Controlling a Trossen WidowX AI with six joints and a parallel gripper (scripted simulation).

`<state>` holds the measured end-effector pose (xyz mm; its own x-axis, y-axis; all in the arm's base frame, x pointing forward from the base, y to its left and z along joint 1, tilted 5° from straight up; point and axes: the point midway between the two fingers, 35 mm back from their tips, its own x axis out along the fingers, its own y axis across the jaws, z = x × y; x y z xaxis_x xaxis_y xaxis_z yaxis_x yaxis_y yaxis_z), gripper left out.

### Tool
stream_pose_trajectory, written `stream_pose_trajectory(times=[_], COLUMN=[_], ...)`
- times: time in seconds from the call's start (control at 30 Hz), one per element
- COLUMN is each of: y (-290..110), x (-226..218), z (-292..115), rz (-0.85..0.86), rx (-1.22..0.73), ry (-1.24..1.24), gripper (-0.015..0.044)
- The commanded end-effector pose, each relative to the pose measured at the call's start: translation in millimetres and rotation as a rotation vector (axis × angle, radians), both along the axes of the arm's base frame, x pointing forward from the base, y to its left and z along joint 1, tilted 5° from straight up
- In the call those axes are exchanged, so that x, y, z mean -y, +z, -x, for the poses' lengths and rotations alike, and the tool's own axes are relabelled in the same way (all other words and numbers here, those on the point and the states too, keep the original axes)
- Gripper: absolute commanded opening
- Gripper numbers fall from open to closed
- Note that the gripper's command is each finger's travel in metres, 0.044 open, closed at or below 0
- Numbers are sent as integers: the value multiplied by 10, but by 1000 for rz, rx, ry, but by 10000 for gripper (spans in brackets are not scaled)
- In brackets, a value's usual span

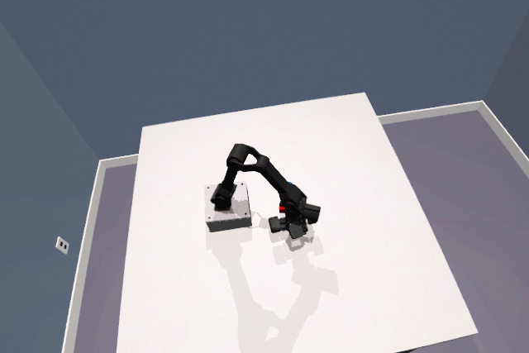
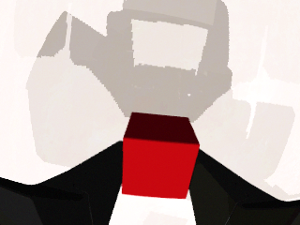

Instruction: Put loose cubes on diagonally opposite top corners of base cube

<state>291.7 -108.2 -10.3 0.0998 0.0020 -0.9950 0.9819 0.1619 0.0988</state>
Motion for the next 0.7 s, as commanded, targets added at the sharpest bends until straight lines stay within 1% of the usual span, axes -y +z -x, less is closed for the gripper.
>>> stream_pose_trajectory(times=[0.0,0.67], y=[102,729], x=[7,17], z=[-24,7], rz=[-2,-1], rx=[8,8], ry=[-2,-2], gripper=[105,105])
